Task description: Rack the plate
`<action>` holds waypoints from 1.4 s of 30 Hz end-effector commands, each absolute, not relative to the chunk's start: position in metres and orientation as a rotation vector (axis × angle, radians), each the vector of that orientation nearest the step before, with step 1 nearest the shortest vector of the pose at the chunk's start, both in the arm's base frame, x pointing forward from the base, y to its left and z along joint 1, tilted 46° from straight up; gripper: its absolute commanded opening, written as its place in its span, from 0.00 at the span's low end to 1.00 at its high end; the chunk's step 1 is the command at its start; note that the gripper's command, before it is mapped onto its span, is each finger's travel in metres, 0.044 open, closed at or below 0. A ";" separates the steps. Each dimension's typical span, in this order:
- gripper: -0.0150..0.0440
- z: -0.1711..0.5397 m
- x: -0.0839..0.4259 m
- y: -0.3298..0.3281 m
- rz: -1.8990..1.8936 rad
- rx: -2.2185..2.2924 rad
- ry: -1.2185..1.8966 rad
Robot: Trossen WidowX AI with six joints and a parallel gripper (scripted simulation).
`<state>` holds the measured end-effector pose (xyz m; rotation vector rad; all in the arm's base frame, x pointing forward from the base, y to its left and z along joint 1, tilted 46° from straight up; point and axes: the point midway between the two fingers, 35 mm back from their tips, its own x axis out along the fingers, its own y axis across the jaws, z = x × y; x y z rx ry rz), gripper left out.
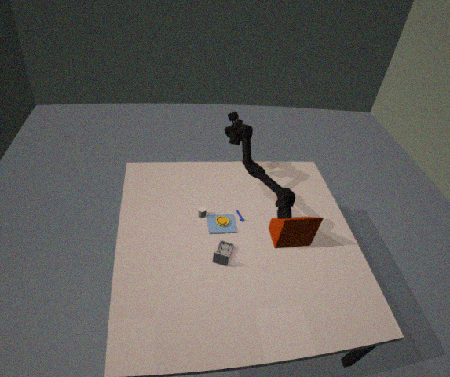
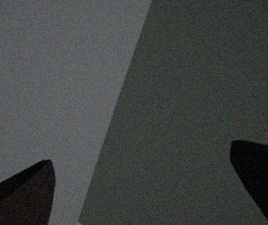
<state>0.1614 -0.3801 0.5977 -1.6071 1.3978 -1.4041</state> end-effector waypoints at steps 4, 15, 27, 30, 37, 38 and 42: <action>0.93 0.606 0.153 -0.376 -1.439 -1.617 1.384; 0.93 0.661 0.111 -0.330 -1.646 -1.757 1.276; 0.93 0.696 0.064 -0.277 -1.871 -1.789 1.133; 0.93 0.705 0.052 -0.261 -1.933 -1.806 1.115; 0.93 0.729 0.014 -0.207 -2.144 -1.855 1.070; 0.93 0.732 0.009 -0.198 -2.175 -1.863 1.064; 0.93 0.741 -0.006 -0.165 -2.290 -1.902 1.009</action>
